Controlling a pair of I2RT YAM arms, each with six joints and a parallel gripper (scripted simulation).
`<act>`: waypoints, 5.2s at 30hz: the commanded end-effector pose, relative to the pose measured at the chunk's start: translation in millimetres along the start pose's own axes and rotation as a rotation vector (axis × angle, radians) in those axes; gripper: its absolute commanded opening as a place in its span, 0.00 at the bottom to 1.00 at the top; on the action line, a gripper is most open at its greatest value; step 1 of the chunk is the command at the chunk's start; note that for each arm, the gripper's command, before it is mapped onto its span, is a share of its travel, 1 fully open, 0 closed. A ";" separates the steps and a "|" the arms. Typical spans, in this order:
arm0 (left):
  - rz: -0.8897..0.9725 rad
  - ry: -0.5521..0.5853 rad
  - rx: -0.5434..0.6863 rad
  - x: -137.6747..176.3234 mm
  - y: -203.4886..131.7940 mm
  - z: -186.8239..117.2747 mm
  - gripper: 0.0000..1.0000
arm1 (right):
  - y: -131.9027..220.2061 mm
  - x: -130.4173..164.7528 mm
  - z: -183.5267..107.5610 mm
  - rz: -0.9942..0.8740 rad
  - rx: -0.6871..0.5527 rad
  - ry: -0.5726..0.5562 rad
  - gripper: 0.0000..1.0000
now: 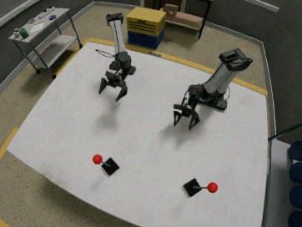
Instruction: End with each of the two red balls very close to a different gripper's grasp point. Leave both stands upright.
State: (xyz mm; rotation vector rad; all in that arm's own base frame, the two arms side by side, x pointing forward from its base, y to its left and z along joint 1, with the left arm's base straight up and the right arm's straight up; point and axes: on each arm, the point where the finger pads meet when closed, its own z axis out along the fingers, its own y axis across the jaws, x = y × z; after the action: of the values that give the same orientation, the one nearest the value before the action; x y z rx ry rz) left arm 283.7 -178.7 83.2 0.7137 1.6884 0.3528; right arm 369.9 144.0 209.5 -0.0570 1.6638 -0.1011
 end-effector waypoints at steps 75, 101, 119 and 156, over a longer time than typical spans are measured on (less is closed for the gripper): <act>-0.676 0.232 0.007 -127.5 308.3 59.7 1.00 | 61.7 -140.7 174.9 0.038 -0.410 0.076 1.00; -0.666 -0.222 -0.181 -75.4 285.9 111.8 1.00 | 79.8 -43.4 202.8 0.089 -0.393 -0.112 1.00; -0.667 -0.215 -0.179 -47.5 265.3 125.9 1.00 | 80.3 -38.1 203.4 0.086 -0.394 -0.099 1.00; -0.668 -0.203 -0.166 -58.6 283.2 207.9 1.00 | 114.0 -47.1 280.2 0.085 -0.403 -0.099 1.00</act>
State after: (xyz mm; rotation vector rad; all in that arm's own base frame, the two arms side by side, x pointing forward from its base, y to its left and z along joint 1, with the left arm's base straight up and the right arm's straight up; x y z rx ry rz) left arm 556.1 -28.8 243.6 0.0406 1.5656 -0.0393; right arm 651.2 246.7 223.2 -0.2814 1.5462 0.2815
